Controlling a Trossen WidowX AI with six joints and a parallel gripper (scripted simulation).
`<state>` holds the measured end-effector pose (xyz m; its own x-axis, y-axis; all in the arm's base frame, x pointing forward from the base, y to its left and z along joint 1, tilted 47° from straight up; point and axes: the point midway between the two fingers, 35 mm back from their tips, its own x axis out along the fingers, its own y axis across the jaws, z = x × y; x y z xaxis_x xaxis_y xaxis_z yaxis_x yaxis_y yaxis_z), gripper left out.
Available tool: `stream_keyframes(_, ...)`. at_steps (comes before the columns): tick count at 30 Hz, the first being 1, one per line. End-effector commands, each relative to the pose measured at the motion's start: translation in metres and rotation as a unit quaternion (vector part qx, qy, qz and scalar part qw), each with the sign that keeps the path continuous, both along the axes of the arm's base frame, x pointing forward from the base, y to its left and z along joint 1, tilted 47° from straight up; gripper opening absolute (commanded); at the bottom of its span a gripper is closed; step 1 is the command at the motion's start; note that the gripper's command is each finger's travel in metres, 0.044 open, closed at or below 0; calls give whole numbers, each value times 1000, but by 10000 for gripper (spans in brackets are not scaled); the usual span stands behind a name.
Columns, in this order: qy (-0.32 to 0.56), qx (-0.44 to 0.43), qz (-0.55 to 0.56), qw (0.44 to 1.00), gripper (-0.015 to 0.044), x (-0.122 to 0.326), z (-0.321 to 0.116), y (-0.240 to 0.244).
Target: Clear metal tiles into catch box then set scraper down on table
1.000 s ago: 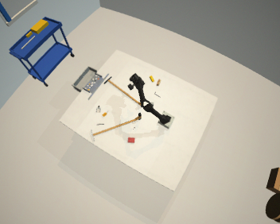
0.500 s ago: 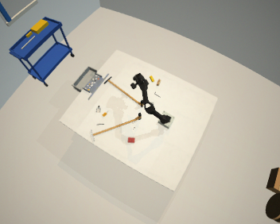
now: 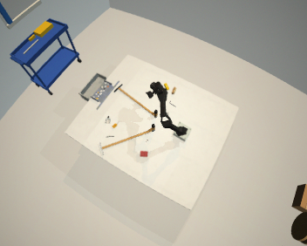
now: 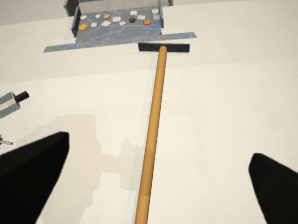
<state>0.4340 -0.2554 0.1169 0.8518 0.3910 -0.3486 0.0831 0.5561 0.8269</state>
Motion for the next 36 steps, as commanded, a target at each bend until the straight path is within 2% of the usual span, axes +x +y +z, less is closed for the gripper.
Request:
stream_keyframes(1,-15,-1,-10,1000,440,-13,11,-4)
stream_keyframes(36,-121,-41,-88,988,440,-123,63,-18)
